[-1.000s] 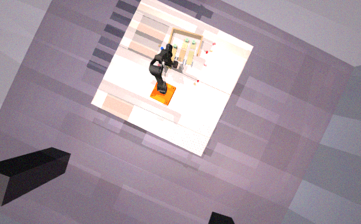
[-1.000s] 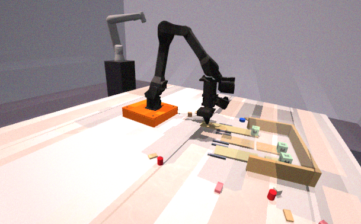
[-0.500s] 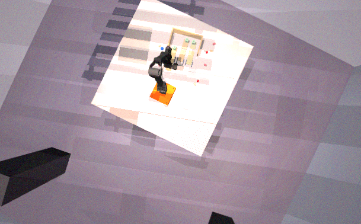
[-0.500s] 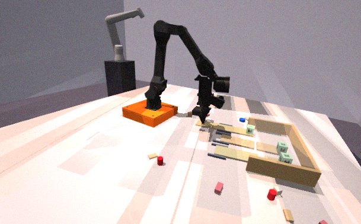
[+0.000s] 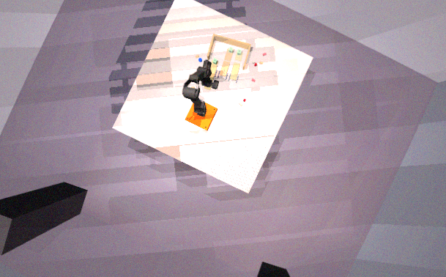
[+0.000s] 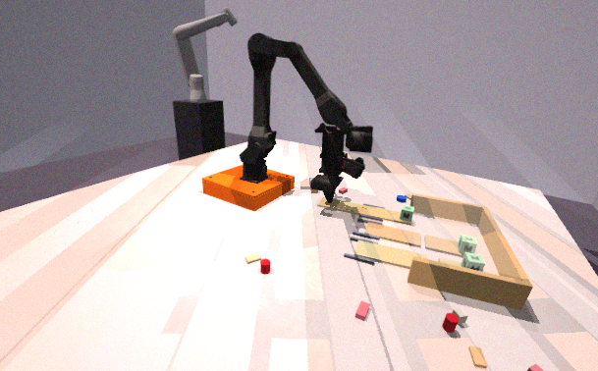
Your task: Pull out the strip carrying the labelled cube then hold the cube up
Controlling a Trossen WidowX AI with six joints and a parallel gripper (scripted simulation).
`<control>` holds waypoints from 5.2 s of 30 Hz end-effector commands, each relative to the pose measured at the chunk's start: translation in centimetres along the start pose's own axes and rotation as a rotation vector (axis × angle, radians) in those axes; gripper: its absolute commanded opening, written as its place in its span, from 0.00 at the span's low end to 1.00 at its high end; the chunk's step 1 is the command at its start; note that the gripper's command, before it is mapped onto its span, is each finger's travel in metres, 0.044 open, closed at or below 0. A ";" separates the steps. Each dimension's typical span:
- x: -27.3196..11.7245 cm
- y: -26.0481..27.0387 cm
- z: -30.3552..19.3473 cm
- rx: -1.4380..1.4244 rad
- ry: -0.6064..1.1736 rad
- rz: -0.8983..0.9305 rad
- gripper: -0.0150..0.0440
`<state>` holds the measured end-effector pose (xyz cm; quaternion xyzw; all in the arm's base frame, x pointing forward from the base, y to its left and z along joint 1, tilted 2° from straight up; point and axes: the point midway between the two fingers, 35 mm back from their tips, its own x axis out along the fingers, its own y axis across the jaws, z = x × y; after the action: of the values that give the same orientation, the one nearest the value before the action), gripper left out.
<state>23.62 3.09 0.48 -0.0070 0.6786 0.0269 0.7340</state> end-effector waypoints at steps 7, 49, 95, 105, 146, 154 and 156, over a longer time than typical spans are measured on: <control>0.5 -0.1 -2.4 0.004 0.035 -0.005 0.25; 0.5 -0.1 -4.8 0.004 0.037 -0.005 0.25; -4.4 0.1 3.7 0.119 0.030 -0.007 1.00; -4.7 0.1 7.0 0.119 0.028 -0.007 1.00; -5.0 -0.3 17.7 0.119 0.020 -0.006 0.69; -3.7 -0.3 17.8 0.119 0.020 -0.006 0.68; -3.4 -0.3 17.8 0.119 0.020 -0.006 0.68</control>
<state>41.24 3.53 6.30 0.0365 0.6813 -0.0164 0.7309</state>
